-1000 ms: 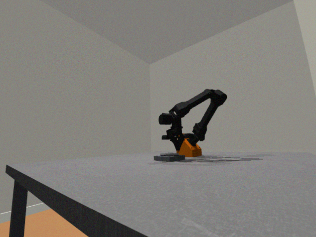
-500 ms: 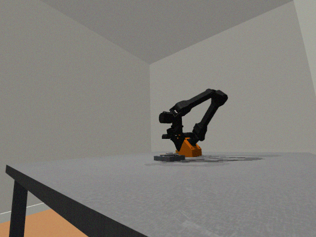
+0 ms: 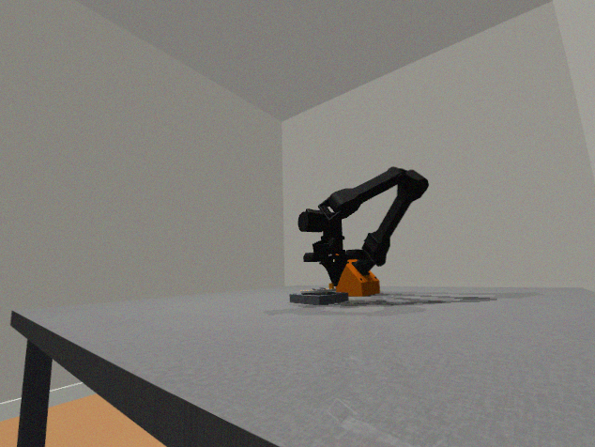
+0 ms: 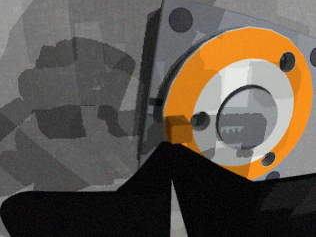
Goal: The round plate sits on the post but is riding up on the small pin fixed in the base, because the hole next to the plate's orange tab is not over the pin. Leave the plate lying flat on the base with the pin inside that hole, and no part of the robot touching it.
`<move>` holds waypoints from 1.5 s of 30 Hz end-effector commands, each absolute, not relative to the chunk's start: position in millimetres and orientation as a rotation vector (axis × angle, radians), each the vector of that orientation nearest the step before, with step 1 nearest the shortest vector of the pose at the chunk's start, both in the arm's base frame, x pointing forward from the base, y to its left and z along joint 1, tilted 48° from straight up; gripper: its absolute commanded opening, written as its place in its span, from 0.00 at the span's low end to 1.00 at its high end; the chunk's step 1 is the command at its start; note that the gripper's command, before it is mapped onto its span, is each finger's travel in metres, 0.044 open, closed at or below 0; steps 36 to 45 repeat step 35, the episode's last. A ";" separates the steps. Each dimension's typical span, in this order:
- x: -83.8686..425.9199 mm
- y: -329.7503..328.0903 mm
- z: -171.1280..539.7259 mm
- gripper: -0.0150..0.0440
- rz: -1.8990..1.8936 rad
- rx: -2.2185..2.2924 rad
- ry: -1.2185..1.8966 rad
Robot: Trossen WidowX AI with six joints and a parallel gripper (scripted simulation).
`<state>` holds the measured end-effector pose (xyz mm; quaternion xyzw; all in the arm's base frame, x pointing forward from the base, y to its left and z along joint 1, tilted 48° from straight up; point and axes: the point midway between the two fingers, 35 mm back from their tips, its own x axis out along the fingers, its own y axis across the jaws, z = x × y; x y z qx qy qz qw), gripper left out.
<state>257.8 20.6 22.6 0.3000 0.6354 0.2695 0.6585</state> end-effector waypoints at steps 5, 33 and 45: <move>264.8 21.1 24.6 0.25 0.610 0.682 1.434; 260.5 -6.1 49.1 0.25 0.606 0.689 1.438; 260.5 -6.1 49.1 0.25 0.606 0.689 1.438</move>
